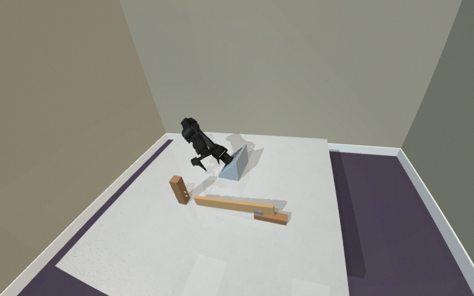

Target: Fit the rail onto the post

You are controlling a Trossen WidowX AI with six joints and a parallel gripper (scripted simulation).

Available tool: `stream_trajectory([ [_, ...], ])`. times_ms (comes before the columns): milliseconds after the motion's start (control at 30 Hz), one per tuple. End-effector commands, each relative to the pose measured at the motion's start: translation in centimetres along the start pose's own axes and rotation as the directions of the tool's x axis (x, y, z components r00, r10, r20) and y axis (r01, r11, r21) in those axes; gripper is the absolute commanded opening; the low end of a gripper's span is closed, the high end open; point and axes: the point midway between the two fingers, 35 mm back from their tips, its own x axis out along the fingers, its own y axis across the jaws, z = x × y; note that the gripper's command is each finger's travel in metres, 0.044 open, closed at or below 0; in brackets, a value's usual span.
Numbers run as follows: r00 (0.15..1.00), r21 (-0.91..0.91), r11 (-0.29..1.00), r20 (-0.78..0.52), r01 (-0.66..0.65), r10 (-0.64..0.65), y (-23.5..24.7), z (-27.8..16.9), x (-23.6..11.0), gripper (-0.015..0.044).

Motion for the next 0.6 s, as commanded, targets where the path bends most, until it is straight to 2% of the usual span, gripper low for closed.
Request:
stream_trajectory([
  [0, 1.0, -0.016, 1.0, 0.001, -0.001, 0.001, 0.0, -0.1, 0.0, 0.0426],
  [100, 1.0, -0.234, 0.972, 0.021, -0.006, 0.011, 0.6, -0.9, -0.1, 0.044],
  [233, 0.998, -0.58, 0.815, 0.056, 0.01, 0.028, 1.7, -2.3, -0.1, 0.044],
  [400, 0.994, -0.885, 0.46, 0.1, 0.066, 0.048, 3.0, -4.2, 0.3, 0.044],
  [567, 0.988, -0.99, 0.033, 0.14, 0.138, 0.07, 4.3, -6.1, 0.9, 0.044],
])
